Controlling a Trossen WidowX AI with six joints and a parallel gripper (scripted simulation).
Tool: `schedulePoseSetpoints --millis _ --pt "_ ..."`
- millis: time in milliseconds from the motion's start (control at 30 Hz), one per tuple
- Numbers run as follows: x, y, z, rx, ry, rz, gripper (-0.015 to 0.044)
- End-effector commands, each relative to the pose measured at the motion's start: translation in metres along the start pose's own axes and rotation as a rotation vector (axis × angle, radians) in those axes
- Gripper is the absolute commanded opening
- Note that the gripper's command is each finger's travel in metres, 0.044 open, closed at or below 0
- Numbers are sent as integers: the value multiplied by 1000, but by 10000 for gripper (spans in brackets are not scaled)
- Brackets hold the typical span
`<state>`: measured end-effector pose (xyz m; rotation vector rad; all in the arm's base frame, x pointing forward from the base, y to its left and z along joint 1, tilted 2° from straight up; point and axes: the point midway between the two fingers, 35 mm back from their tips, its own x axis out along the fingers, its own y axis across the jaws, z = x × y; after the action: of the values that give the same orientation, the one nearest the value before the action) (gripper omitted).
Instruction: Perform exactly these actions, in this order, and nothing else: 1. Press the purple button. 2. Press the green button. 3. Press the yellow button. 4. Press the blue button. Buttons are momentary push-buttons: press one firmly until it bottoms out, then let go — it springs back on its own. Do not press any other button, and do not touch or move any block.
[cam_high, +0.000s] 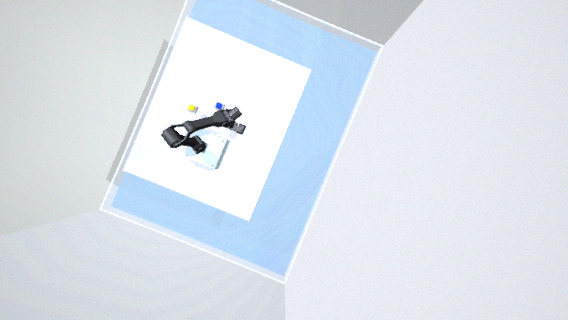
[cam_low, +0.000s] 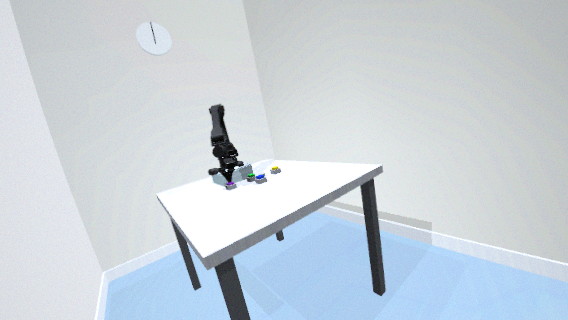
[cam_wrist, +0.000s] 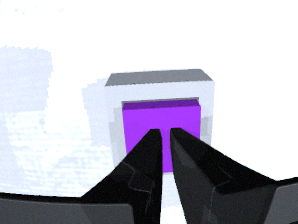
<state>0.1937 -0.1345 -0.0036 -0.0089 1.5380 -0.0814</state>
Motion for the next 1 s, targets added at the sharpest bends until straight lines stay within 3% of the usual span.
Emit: schedulePoseSetpoints --millis 0,533,667,833,967 --pt "3 1 -2 -4 10 2 20" --pt "3 1 -2 -4 10 2 20" --pt "-27 0 -1 -3 9 2 20" --pt "-32 0 -1 -4 10 2 20" --pt "-82 0 0 -4 9 2 20"
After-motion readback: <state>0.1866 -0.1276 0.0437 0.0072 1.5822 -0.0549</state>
